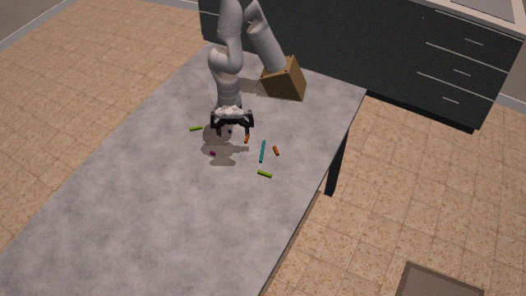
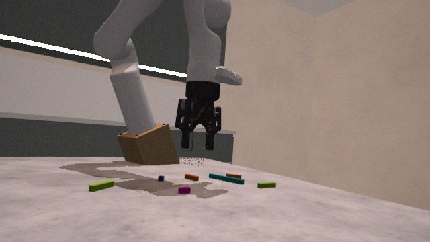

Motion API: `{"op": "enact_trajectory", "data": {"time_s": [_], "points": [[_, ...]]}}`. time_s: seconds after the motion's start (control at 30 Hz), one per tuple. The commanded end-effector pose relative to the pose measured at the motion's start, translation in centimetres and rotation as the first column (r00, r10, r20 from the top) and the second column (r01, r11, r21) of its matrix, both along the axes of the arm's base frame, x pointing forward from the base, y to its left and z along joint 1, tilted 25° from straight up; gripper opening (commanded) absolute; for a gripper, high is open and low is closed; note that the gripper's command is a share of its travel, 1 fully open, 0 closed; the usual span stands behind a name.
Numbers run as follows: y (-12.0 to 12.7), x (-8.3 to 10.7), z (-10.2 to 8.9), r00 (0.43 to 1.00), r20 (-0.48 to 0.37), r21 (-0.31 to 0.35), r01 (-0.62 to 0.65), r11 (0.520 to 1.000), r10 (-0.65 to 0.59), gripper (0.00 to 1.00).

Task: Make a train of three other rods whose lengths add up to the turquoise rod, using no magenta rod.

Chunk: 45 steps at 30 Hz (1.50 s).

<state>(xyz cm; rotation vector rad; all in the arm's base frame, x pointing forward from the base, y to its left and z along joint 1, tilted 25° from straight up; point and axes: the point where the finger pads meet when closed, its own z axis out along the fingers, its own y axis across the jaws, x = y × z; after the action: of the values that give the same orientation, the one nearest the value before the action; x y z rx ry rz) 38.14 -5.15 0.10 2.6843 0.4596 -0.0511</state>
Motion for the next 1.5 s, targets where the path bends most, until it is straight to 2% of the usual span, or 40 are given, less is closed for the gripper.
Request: {"op": "enact_trajectory", "data": {"time_s": [0.0,0.07,0.3,1.47], "points": [[0.7,1.1,-0.2,0.989,-0.063,-0.005,-0.138,0.990,0.137,1.00],[0.9,1.6,-0.2,0.978,-0.086,-0.008,-0.192,0.981,0.191,1.00],[1.1,2.2,-0.2,0.964,-0.102,-0.011,-0.249,0.969,0.246,1.00],[1.1,2.2,-0.2,0.963,-0.104,-0.011,-0.250,0.968,0.247,1.00]]}}
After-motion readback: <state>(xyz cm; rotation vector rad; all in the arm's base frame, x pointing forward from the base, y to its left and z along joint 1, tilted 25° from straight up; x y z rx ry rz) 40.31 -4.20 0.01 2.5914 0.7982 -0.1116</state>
